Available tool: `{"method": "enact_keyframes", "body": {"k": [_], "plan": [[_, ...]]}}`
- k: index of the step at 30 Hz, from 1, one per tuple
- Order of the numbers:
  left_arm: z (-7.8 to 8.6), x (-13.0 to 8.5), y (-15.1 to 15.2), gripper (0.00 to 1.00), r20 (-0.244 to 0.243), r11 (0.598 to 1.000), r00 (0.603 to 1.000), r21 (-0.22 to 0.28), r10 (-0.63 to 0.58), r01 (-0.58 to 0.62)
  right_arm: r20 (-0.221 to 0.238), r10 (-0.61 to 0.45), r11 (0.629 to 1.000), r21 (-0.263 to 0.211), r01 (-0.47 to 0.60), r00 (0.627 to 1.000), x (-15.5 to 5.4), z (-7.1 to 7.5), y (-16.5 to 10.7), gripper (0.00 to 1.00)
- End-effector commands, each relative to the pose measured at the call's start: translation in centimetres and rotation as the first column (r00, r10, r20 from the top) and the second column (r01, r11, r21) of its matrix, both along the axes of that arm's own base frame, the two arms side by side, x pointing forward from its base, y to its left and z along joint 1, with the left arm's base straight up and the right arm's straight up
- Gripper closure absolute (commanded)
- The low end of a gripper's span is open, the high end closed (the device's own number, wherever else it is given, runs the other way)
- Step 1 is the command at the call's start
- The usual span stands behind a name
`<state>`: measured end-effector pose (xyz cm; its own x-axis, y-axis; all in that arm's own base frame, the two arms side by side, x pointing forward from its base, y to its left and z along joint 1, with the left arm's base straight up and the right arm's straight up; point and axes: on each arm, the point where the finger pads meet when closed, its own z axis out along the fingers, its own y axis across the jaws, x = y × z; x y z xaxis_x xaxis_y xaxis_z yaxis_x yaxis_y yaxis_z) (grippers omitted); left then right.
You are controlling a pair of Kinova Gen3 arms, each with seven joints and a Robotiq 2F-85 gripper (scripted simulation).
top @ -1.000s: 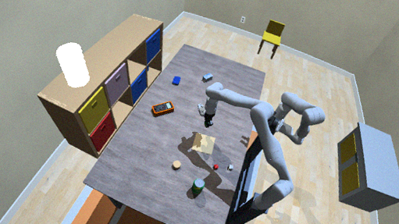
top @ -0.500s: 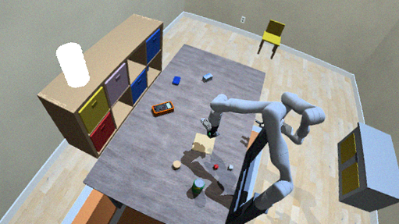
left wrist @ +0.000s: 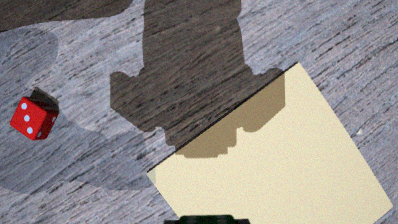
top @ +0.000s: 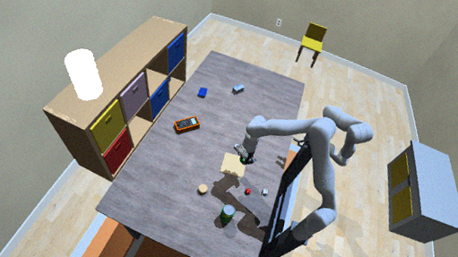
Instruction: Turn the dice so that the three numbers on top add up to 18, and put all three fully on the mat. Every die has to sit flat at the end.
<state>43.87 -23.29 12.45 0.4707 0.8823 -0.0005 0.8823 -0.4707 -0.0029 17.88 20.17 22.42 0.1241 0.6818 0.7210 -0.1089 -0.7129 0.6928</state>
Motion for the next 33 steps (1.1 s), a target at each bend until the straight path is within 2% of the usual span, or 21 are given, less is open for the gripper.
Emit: {"method": "enact_keyframes", "body": {"k": [1, 18, 23, 29, 31, 33], "plan": [[0.1, 0.0, 0.0, 0.715, 0.002, 1.0, 1.0, -0.001, 0.002, -0.002, 0.0, 0.0, 1.0, 0.001, 0.0, 1.0, 0.0, 0.0, 0.0, 0.002], [-0.4, 0.0, 0.0, 0.715, 0.003, 1.0, 1.0, -0.001, 0.002, -0.002, 0.0, 0.0, 1.0, 0.001, 0.0, 1.0, 0.0, 0.0, 0.0, 0.002], [-1.8, 0.0, 0.0, 0.715, 0.003, 1.0, 1.0, -0.001, 0.002, -0.002, 0.0, 0.0, 1.0, 0.001, 0.0, 1.0, 0.0, 0.0, 0.0, 0.002], [-4.6, 0.0, 0.0, 0.715, 0.003, 1.0, 1.0, -0.001, 0.002, -0.002, 0.0, 0.0, 1.0, 0.001, 0.0, 1.0, 0.0, 0.0, 0.0, 0.002], [-4.6, 0.0, 0.0, 0.715, 0.003, 1.0, 1.0, -0.001, 0.002, -0.002, 0.0, 0.0, 1.0, 0.001, 0.0, 1.0, 0.0, 0.0, 0.0, 0.002], [-5.6, 0.0, 0.0, 0.715, 0.003, 1.0, 1.0, -0.001, 0.002, -0.002, 0.0, 0.0, 1.0, 0.001, 0.0, 1.0, 0.0, 0.0, 0.0, 0.002]]}}
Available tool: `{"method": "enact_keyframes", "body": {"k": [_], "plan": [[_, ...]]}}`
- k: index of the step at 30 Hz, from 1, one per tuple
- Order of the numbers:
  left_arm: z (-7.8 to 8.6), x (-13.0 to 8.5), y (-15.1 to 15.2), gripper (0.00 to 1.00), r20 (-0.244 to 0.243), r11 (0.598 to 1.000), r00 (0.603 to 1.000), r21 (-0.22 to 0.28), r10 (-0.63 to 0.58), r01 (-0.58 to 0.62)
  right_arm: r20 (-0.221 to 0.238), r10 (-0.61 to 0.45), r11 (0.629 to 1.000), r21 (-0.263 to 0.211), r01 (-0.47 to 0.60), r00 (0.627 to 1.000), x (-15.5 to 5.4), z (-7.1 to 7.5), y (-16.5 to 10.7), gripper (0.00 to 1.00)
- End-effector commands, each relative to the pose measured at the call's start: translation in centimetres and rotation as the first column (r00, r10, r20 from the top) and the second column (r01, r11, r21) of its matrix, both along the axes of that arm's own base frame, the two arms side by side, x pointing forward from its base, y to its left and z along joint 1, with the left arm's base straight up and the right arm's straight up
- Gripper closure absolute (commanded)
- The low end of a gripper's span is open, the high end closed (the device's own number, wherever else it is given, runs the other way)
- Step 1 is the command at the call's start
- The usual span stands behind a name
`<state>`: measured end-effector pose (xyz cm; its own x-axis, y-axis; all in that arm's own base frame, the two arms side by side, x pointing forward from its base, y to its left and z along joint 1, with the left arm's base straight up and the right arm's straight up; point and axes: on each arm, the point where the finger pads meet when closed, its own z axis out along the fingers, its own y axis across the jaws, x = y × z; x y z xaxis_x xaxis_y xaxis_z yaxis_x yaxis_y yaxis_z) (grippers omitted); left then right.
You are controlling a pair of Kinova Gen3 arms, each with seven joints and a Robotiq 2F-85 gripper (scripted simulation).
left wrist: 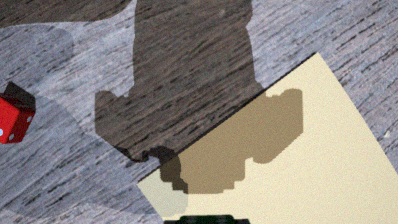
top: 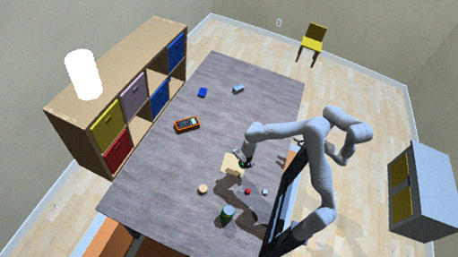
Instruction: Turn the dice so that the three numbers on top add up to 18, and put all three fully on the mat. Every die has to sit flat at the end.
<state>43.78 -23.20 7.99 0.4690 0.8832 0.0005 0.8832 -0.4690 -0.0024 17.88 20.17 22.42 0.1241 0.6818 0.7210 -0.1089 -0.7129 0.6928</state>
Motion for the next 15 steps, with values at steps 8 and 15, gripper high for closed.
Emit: {"method": "enact_keyframes", "body": {"k": [8, 15], "plan": [[-4.3, 0.1, 0.0, 0.715, 0.002, 1.0, 1.0, -0.002, 0.0, 0.0, 0.0, 0.0, 1.0, 0.001, 0.0, 1.0, 0.0, 0.0, 0.0, 0.002], [-5.0, 0.1, 0.0, 0.715, 0.002, 1.0, 1.0, -0.002, 0.0, 0.0, 0.0, 0.0, 1.0, 0.001, 0.0, 1.0, 0.0, 0.0, 0.0, 0.002]]}}
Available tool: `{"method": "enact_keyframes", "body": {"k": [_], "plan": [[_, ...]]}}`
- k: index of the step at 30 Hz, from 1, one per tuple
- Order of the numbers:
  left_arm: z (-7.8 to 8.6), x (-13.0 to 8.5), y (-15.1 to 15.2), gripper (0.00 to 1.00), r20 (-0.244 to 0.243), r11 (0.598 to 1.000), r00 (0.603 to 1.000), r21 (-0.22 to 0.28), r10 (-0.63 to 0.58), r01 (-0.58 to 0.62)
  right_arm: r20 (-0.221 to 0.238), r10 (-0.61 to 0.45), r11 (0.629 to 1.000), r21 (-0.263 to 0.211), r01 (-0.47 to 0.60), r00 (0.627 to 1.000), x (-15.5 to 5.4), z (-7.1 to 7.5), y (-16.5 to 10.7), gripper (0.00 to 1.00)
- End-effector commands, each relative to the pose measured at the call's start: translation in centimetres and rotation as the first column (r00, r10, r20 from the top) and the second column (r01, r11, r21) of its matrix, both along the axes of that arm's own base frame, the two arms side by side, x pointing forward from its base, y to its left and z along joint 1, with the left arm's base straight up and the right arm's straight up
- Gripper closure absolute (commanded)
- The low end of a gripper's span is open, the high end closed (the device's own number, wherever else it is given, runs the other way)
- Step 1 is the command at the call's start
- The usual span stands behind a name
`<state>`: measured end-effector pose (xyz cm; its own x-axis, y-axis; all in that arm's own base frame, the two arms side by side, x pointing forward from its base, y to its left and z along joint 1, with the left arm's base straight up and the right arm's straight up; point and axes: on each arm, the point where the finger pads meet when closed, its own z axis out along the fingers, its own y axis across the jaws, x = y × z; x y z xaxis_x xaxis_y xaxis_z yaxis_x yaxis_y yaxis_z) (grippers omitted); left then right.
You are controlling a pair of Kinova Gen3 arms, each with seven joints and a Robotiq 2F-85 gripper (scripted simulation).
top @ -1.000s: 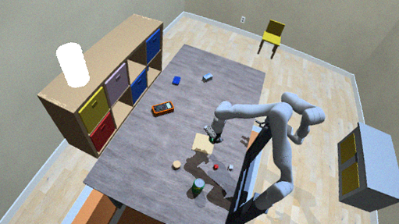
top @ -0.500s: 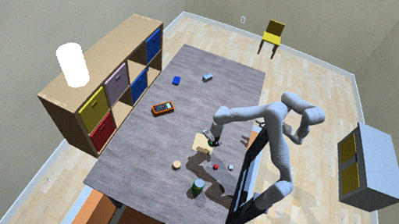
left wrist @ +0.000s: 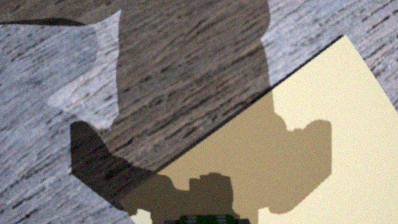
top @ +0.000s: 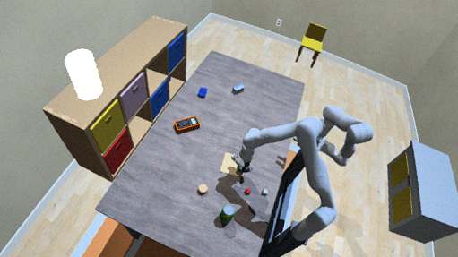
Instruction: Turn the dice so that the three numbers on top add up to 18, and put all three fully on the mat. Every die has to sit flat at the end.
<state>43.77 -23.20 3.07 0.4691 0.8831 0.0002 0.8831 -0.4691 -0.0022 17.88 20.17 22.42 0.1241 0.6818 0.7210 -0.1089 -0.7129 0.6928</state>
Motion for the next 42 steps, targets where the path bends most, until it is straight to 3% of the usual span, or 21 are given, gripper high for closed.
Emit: {"method": "enact_keyframes", "body": {"k": [1, 42], "plan": [[-0.15, 0.06, -0.03, 0.715, 0.002, 1.0, 1.0, -0.001, 0.0, 0.0, 0.0, 0.0, 1.0, 0.001, 0.0, 1.0, 0.0, 0.05, 0.0, 0.002], [-0.61, 0.06, -0.03, 0.715, 0.002, 1.0, 1.0, -0.001, 0.0, 0.0, 0.0, 0.0, 1.0, 0.001, 0.0, 1.0, 0.0, 0.05, 0.0, 0.002]]}}
